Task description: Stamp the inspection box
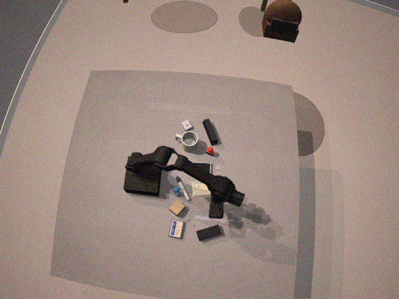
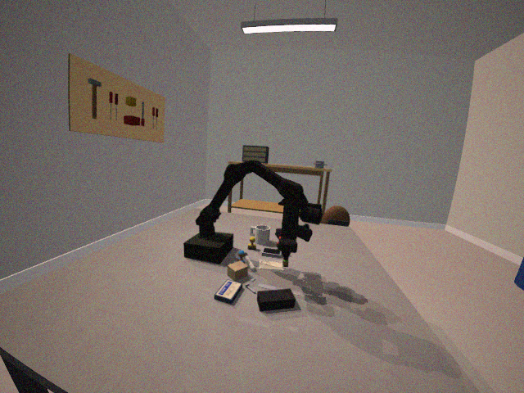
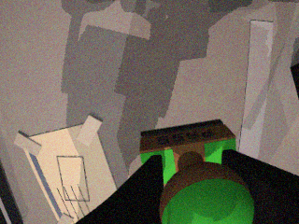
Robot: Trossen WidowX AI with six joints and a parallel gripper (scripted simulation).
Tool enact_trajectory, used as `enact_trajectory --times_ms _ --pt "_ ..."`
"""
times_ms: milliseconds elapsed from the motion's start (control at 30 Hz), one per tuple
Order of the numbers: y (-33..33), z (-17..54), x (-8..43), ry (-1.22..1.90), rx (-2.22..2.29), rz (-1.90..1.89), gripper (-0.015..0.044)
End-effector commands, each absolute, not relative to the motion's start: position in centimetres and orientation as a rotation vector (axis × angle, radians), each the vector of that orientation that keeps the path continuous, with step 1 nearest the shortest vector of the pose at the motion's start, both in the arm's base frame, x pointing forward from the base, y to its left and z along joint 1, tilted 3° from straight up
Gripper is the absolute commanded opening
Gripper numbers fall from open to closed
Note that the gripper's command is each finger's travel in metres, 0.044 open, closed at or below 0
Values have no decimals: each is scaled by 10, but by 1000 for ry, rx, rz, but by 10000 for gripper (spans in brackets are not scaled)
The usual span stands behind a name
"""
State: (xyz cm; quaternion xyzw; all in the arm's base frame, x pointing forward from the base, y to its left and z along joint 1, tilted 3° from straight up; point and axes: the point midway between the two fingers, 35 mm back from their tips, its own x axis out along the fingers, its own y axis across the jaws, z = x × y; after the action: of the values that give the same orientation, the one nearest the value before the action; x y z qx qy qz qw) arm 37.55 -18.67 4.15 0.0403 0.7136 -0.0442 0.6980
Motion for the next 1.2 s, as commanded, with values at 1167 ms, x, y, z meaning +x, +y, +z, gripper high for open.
enact_trajectory --times_ms 1167 --pt "12 48 327 1598 99 -92 0"
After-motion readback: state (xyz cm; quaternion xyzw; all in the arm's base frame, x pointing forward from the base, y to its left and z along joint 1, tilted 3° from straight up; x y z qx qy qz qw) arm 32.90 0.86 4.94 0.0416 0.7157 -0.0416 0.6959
